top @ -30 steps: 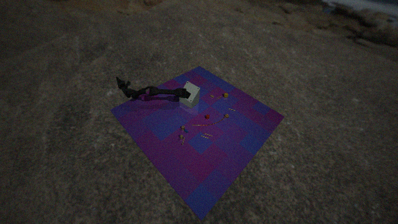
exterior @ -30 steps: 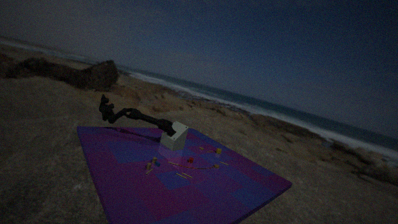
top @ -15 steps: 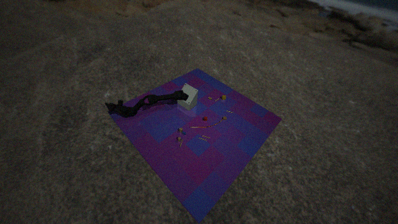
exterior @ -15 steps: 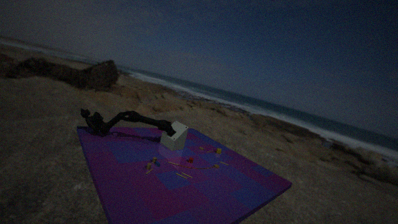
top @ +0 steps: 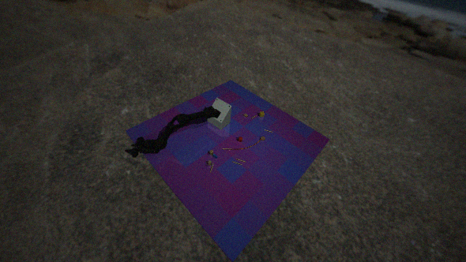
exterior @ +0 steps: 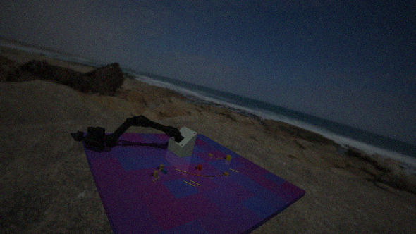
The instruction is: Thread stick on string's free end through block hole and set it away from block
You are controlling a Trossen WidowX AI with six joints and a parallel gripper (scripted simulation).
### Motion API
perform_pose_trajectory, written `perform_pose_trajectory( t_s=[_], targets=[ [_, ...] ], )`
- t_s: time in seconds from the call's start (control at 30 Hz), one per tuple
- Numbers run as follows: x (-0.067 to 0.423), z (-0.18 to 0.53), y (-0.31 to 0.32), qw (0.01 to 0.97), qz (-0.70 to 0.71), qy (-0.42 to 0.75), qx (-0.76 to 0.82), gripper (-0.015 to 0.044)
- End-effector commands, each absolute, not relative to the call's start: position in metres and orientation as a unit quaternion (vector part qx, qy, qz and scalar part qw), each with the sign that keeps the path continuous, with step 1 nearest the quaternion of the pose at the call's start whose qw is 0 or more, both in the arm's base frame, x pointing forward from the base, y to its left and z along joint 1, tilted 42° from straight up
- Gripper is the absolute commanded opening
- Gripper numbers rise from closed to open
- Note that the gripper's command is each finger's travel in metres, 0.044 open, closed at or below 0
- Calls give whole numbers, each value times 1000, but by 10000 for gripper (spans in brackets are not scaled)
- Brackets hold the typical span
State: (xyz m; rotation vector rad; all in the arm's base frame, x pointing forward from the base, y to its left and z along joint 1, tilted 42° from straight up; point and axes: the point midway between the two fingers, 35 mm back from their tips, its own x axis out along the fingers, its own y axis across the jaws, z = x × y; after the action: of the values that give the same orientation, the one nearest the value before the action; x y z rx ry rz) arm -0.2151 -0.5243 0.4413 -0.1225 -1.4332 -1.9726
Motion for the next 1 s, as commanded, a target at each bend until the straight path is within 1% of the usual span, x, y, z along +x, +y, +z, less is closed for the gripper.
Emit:
perform_pose_trajectory(
  t_s=[0.0,0.23,0.43,0.67,0.97],
  targets=[
    [-159,445,-538,390,-775,-497,-24,440],
    [-50,435,-553,478,-788,-387,15,440],
    [50,414,-548,560,-774,-292,49,440],
    [160,384,-517,653,-734,-173,68,440],
    [262,336,-461,736,-675,-4,49,440]
  ],
)
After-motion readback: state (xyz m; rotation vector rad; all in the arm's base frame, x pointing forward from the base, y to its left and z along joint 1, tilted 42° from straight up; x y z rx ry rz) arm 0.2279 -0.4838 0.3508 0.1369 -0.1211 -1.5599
